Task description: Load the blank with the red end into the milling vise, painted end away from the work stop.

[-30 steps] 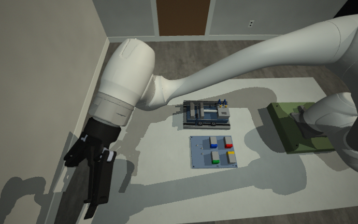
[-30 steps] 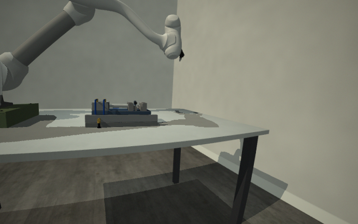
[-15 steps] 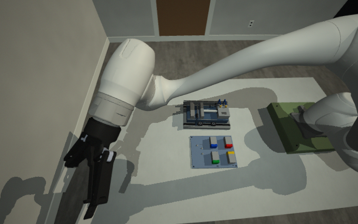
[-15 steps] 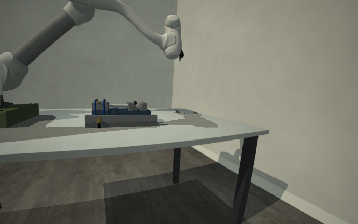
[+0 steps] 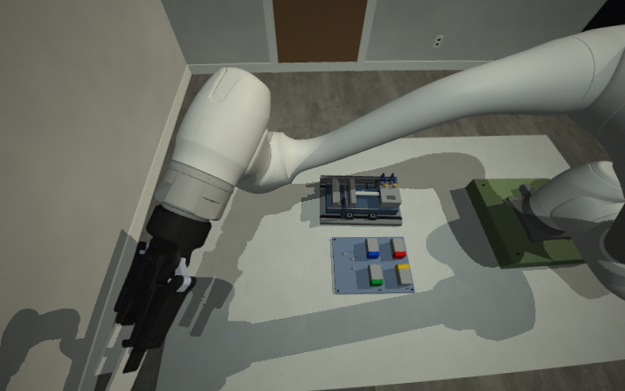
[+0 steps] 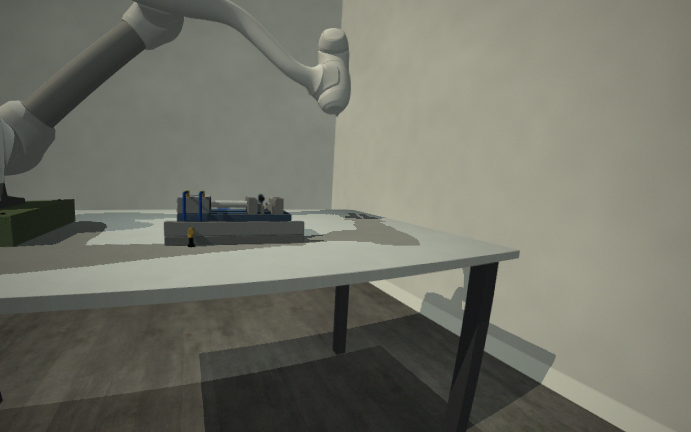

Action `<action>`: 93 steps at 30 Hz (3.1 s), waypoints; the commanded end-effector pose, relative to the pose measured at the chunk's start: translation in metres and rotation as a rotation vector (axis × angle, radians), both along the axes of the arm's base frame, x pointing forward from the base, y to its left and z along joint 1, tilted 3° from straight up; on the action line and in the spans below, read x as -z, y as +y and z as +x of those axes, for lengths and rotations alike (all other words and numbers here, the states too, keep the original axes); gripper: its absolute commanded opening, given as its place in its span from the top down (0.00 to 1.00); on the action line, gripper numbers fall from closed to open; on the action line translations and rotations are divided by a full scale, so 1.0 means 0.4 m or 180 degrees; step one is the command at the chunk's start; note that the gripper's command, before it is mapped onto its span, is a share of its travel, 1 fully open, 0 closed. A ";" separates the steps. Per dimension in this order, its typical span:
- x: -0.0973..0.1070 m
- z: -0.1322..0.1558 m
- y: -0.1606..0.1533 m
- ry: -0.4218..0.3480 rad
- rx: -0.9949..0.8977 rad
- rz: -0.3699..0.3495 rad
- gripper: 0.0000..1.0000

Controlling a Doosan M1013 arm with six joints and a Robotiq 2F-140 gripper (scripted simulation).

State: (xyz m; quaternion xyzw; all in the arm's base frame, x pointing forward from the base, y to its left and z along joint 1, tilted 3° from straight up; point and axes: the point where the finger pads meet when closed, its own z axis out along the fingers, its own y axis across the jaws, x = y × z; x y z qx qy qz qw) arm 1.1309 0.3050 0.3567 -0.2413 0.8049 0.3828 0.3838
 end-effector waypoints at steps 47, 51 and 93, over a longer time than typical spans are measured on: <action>-0.001 0.000 0.000 -0.0001 0.0000 0.0000 0.75; -0.001 0.000 0.000 -0.0001 0.0000 0.0000 0.75; 0.026 -0.122 -0.050 0.0069 -0.0604 -0.0869 0.00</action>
